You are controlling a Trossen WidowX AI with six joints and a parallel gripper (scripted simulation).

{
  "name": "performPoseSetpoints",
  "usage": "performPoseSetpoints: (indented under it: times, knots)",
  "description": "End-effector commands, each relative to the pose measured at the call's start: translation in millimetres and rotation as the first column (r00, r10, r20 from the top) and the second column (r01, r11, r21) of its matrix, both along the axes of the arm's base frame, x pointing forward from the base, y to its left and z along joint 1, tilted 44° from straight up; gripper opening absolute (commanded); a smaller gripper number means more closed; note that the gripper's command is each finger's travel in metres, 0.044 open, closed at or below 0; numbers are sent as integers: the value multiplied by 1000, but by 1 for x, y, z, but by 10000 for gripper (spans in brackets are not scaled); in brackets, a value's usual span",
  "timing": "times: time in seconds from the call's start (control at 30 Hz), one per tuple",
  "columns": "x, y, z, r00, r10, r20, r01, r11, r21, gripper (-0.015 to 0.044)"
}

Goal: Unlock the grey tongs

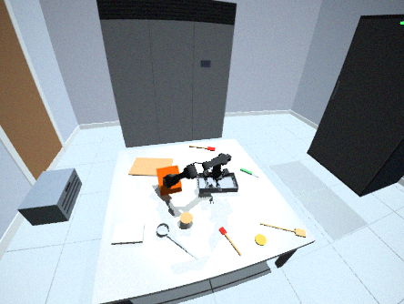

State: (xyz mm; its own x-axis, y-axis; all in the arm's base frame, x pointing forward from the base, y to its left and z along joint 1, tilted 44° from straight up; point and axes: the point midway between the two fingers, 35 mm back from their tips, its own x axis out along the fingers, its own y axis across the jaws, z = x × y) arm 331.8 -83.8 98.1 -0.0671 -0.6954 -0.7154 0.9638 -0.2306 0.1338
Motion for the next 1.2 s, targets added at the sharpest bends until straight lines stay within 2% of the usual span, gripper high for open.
performPoseSetpoints:
  times: [0.0,0.27,0.53,0.87,1.17]
  knots:
    - [1,4,-2,998,44,-38,-44,999,9,-150]
    - [9,23,-12,930,279,-241,-269,960,76,-150]
    - [16,43,-23,758,502,-417,-469,863,187,-150]
    - [21,70,-39,426,712,-558,-636,675,375,-150]
    - [24,94,-52,64,800,-597,-686,469,556,-150]
